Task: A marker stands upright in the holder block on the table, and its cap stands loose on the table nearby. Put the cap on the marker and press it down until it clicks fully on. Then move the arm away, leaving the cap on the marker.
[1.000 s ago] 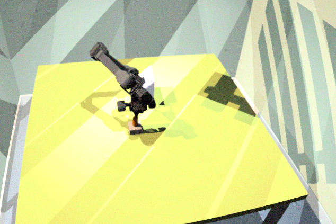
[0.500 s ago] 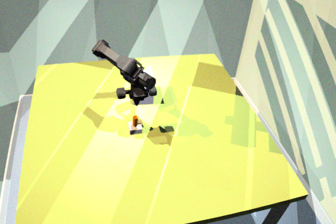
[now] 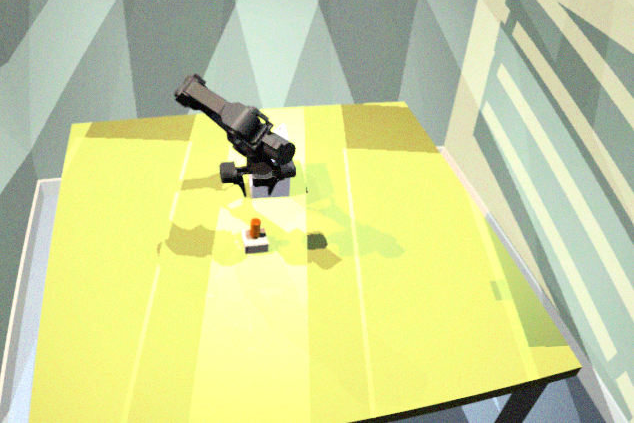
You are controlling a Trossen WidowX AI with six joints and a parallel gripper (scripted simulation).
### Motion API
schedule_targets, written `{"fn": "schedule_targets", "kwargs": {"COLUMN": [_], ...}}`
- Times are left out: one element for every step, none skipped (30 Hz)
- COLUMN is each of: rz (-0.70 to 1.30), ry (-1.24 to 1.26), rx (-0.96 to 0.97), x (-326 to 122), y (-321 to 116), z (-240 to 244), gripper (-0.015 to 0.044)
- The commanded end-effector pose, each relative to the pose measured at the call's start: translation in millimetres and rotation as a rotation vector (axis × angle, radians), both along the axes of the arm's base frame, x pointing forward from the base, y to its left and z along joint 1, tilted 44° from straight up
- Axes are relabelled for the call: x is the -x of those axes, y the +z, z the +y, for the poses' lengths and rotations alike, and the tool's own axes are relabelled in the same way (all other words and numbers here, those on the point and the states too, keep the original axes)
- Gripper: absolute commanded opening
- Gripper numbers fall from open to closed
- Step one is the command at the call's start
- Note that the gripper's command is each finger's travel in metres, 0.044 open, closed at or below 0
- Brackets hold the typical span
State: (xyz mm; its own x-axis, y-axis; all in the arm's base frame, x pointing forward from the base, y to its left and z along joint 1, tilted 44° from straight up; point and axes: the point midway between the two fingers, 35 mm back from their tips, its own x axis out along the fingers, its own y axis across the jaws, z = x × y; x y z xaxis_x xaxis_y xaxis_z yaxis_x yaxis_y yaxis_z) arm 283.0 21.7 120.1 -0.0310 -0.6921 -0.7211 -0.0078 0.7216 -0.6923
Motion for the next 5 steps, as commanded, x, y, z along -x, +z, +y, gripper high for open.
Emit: {"fn": "schedule_targets", "kwargs": {"rz": [0.001, 0.001, 0.001, 0.001, 0.001], "ry": [-0.004, -0.004, -0.004, -0.004, -0.004], "rx": [-0.004, -0.004, -0.004, -0.004, -0.004], "x": [0.6, 0.6, 0.6, 0.6, 0.6], "y": [-0.3, -0.3, -0.3, -0.3, -0.3], "z": [0.7, 0.7, 0.7, 0.7, 0.7], "gripper": [0.0394, 0.0420, 0.0440, 0.0440, 0.0440]}}
